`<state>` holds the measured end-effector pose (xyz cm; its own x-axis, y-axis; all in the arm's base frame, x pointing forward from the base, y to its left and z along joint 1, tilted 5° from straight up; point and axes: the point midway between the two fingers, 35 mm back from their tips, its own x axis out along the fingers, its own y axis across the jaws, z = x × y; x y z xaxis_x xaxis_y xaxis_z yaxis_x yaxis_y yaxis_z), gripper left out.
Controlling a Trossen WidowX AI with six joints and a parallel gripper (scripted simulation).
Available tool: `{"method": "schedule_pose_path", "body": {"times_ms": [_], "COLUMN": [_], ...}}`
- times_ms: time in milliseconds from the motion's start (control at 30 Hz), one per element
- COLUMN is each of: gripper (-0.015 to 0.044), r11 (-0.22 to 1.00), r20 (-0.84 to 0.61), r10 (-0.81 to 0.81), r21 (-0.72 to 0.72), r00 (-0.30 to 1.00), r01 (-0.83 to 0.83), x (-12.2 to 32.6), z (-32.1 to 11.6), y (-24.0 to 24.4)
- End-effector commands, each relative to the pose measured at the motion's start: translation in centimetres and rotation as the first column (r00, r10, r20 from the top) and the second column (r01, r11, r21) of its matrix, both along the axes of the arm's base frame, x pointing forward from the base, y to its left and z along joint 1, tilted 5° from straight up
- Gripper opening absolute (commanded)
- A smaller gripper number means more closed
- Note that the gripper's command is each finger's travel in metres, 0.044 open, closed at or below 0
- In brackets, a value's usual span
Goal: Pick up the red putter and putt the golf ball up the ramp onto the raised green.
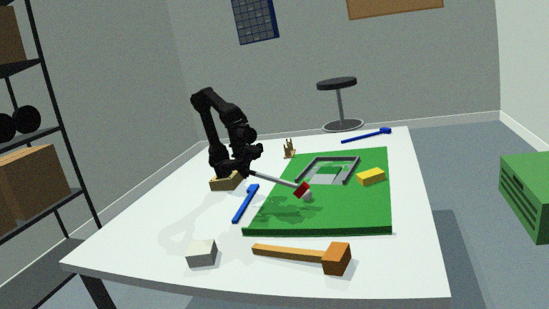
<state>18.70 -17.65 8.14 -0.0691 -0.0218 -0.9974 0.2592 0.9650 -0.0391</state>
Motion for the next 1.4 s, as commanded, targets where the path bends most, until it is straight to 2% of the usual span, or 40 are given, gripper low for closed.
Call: {"method": "schedule_pose_path", "body": {"times_ms": [0,600,1033,1367], "gripper": [0.0000,0.0000,0.0000,0.0000], "r11": [1.000,1.000,1.000,1.000], "r20": [0.000,0.000,0.003,-0.001], "r10": [0.000,0.000,-0.005,0.000], "r21": [-0.004,-0.004,-0.003,-0.006], "r00": [1.000,1.000,1.000,1.000], "r01": [0.000,0.000,0.005,0.000], "x": [0.0,-0.2,-0.2,-1.0], "z": [-0.6,-3.3,-3.0,-3.3], "y": [-0.1,-0.2,-0.1,-3.0]}}
